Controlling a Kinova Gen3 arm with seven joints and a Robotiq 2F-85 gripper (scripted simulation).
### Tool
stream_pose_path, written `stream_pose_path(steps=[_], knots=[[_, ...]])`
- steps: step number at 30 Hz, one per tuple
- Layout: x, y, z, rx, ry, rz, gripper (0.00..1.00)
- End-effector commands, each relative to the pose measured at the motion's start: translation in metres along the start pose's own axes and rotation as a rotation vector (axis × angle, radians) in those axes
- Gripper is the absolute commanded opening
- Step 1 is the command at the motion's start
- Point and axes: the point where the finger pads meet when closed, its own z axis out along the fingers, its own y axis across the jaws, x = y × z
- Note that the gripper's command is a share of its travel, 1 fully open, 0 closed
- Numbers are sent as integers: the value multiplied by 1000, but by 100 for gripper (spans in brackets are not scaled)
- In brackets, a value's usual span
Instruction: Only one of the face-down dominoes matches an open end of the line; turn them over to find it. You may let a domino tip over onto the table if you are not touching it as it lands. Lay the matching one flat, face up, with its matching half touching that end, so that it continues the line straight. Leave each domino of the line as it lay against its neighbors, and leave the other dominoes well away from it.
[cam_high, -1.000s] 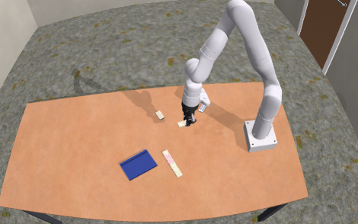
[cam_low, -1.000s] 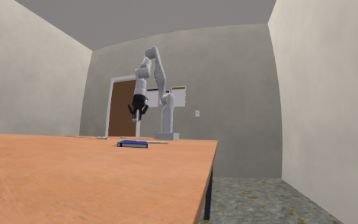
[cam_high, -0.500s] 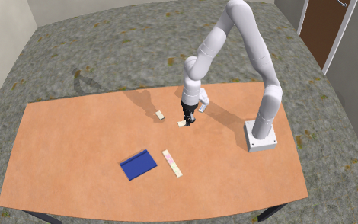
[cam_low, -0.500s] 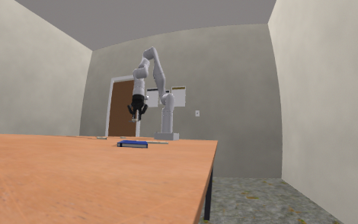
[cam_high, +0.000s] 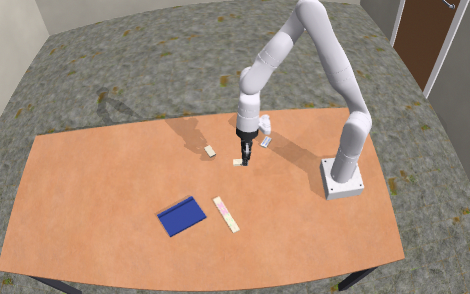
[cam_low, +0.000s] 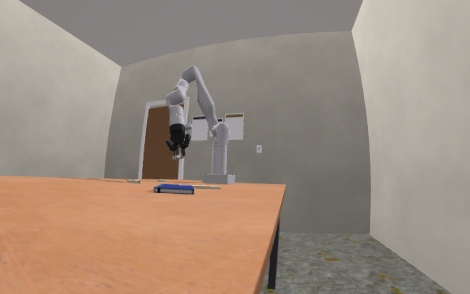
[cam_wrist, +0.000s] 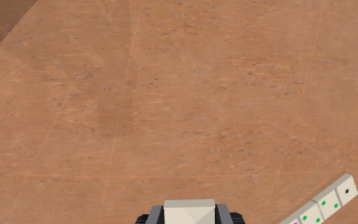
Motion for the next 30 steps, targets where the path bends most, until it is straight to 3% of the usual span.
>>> stream_pose_path(steps=[1,2,4,10,19,21,22,30], knots=[[0,0,-1,-126,13,157,31],[0,-1,0,-158,16,202,31],[0,-1,0,-158,16,202,31],[0,-2,-1,-373,35,502,31],[0,-3,-2,-652,62,901,31],[0,-3,-2,-652,62,901,31],[0,-3,-1,-746,72,1031,31],[0,-4,-2,-999,109,1385,31]])
